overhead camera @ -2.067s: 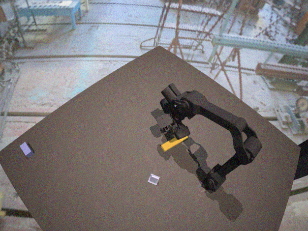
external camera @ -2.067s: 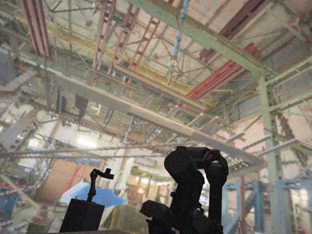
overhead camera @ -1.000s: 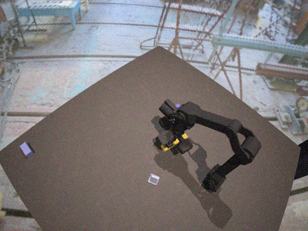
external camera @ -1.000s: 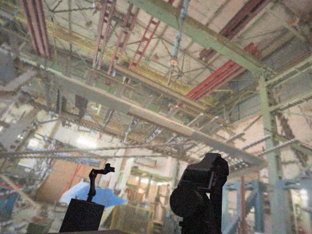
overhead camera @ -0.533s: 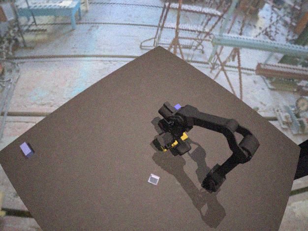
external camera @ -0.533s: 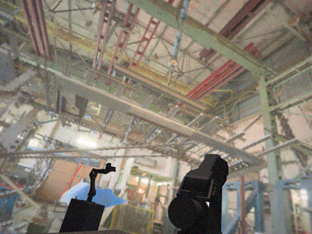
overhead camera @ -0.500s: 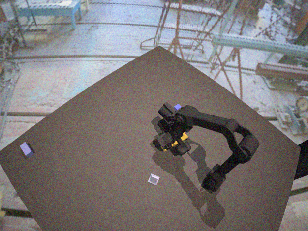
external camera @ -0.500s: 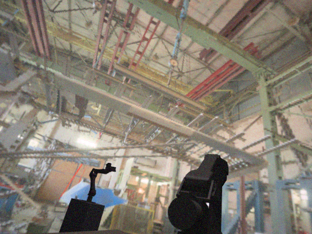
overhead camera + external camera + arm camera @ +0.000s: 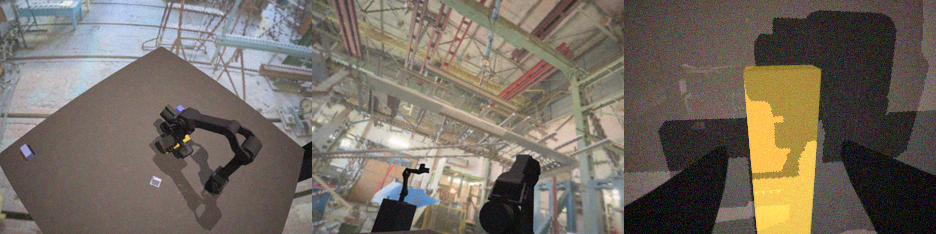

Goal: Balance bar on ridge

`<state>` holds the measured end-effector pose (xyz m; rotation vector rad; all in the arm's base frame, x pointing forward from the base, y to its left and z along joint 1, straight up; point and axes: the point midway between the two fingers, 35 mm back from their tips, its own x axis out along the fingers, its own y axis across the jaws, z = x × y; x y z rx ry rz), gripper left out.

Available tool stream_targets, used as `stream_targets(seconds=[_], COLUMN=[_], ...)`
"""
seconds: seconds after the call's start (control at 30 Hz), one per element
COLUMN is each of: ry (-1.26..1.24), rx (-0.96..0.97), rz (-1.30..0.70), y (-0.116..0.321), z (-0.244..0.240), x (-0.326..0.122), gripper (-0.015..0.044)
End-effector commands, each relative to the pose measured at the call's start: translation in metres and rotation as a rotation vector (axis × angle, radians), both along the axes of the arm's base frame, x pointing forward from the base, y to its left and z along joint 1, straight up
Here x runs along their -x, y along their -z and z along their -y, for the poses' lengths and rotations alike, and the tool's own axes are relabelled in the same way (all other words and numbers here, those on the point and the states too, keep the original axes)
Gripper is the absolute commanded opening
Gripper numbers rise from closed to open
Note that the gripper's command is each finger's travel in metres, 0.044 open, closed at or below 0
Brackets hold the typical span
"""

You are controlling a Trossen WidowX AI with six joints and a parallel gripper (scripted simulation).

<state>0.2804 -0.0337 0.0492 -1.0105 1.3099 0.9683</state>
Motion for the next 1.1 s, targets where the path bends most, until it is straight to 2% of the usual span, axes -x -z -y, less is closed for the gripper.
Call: stream_targets(seconds=[0.0,0.03,0.23,0.53,0.67,1.07], ry=[-0.005,-0.005,0.0,0.0,0.0,-0.002], rx=[-0.004,-0.004,0.0,0.0,0.0,-0.001], rz=[-0.005,-0.005,0.0,0.0,-0.001,-0.002], y=[0.002,0.002,0.0,0.0,-0.006,-0.036], z=[-0.001,-0.001,0.0,0.0,0.0,0.0], x=[0.002,0.002,0.0,0.0,-0.001,-0.003], gripper=[0.0315,0.0315,0.0157,0.0097,0.0,0.0])
